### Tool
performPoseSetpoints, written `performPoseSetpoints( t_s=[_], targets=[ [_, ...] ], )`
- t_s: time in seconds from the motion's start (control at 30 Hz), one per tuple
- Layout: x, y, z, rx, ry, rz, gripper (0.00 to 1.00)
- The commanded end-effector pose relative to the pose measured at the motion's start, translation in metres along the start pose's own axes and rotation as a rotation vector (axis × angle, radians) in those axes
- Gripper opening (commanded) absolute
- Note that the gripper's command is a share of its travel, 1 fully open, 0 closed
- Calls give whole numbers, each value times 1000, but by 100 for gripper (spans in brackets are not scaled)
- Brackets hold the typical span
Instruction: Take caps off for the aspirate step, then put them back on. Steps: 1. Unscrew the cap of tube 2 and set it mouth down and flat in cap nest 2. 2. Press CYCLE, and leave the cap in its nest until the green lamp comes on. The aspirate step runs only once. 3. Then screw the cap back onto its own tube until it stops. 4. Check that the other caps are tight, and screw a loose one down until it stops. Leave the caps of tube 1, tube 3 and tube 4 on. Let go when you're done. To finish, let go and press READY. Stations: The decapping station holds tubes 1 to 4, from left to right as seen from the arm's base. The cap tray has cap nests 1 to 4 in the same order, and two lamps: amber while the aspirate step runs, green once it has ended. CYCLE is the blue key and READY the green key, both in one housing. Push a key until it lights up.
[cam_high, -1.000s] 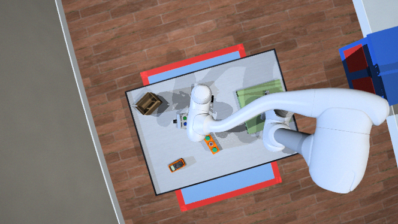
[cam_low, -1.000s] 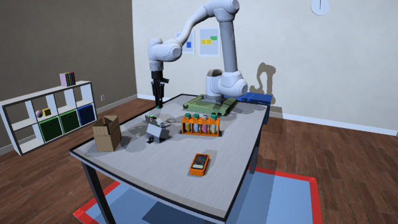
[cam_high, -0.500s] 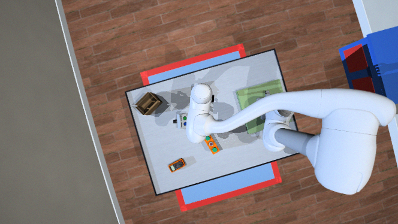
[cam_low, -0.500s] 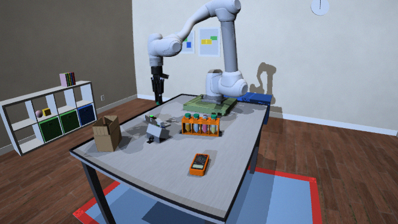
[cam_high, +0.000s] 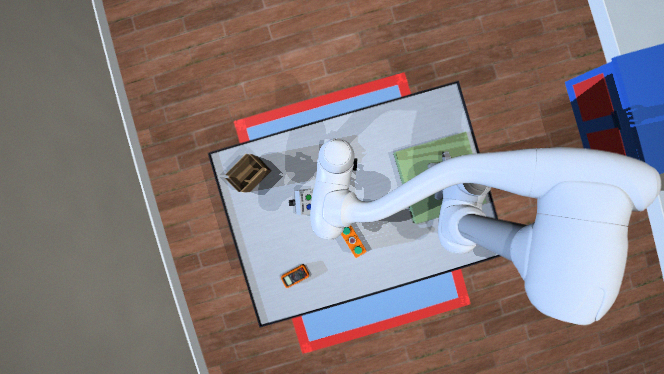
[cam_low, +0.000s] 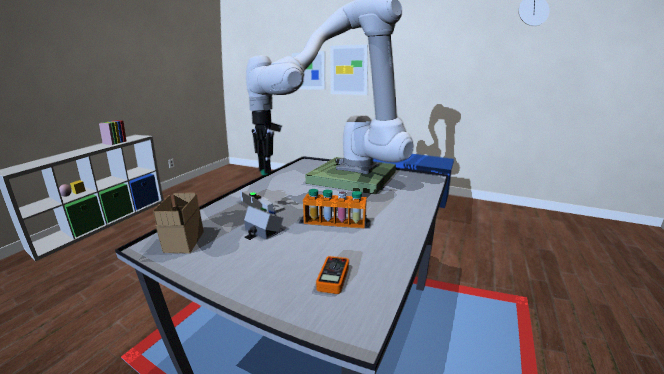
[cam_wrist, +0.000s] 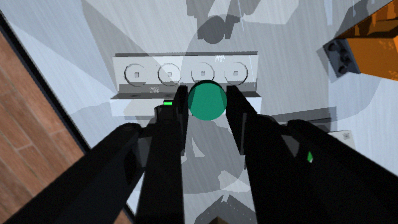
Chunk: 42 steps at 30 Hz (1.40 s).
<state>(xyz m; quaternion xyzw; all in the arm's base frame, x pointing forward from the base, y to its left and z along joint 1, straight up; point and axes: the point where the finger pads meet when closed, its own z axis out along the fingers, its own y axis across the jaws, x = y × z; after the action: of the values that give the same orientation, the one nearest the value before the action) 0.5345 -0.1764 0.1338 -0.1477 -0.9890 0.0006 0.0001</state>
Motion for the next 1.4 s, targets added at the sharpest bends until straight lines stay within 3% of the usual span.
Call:
performPoseSetpoints(
  t_s=[0.0,0.4,0.53,0.6,0.67,1.1,1.17,1.37],
  targets=[
    [-1,1,-3,-1,-1,1,30],
    [-1,1,-3,-1,-1,1,30],
    [13,33,-3,3,1,333,30],
    [13,33,-3,3,1,333,30],
    [17,49,-3,3,0,500,30],
    [48,151,-3,1,-4,502,30],
    [48,151,-3,1,-4,502,30],
    [60,200,-4,-2,-5,503,30]
  ],
)
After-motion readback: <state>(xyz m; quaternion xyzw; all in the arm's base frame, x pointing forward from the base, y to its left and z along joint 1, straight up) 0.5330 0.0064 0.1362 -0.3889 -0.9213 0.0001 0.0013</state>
